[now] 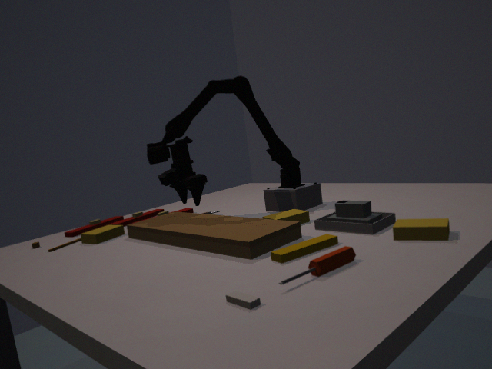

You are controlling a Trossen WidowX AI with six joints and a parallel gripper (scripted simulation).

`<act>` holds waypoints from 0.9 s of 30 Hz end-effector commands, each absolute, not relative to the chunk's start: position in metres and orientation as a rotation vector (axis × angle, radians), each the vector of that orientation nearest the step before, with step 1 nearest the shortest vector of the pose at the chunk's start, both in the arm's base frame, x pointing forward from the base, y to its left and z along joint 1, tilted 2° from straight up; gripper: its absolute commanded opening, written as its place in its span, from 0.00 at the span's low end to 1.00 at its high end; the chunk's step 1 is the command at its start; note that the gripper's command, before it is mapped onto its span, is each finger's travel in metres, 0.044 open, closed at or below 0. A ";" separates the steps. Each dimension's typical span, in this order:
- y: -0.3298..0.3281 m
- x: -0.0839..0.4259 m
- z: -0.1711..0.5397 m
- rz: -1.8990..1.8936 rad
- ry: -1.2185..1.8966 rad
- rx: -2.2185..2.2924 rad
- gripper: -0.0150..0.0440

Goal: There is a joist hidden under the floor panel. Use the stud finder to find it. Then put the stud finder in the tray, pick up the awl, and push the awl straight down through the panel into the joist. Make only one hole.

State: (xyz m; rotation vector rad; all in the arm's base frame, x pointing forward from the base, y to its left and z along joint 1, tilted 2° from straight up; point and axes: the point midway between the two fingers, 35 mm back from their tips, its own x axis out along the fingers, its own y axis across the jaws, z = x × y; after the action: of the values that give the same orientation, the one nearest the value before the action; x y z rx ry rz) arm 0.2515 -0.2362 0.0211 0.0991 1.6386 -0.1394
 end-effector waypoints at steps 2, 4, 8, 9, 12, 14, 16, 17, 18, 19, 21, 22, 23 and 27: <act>-0.238 0.255 0.021 -0.140 1.641 0.099 1.00; -0.238 0.255 0.020 -0.140 1.641 0.099 1.00; -0.239 0.255 0.013 -0.140 1.641 0.099 1.00; -0.239 0.255 0.012 -0.140 1.641 0.099 1.00; -0.239 0.255 0.007 -0.140 1.641 0.099 1.00; -0.239 0.255 0.004 -0.140 1.641 0.099 1.00; -0.239 0.255 0.000 -0.140 1.641 0.099 1.00; -0.240 0.255 -0.001 -0.140 1.641 0.099 1.00; -0.240 0.255 -0.003 -0.140 1.641 0.099 1.00; -0.240 0.255 -0.004 -0.140 1.641 0.099 1.00; -0.240 0.255 -0.008 -0.140 1.641 0.099 1.00; -0.240 0.255 -0.009 -0.140 1.642 0.099 1.00; -0.240 0.255 -0.011 -0.140 1.642 0.099 1.00; -0.240 0.255 -0.017 -0.140 1.642 0.099 1.00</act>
State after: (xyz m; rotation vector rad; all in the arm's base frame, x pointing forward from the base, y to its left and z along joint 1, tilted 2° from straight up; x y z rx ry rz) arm 0.2566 -0.2406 -0.0103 0.0969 1.6351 -0.1415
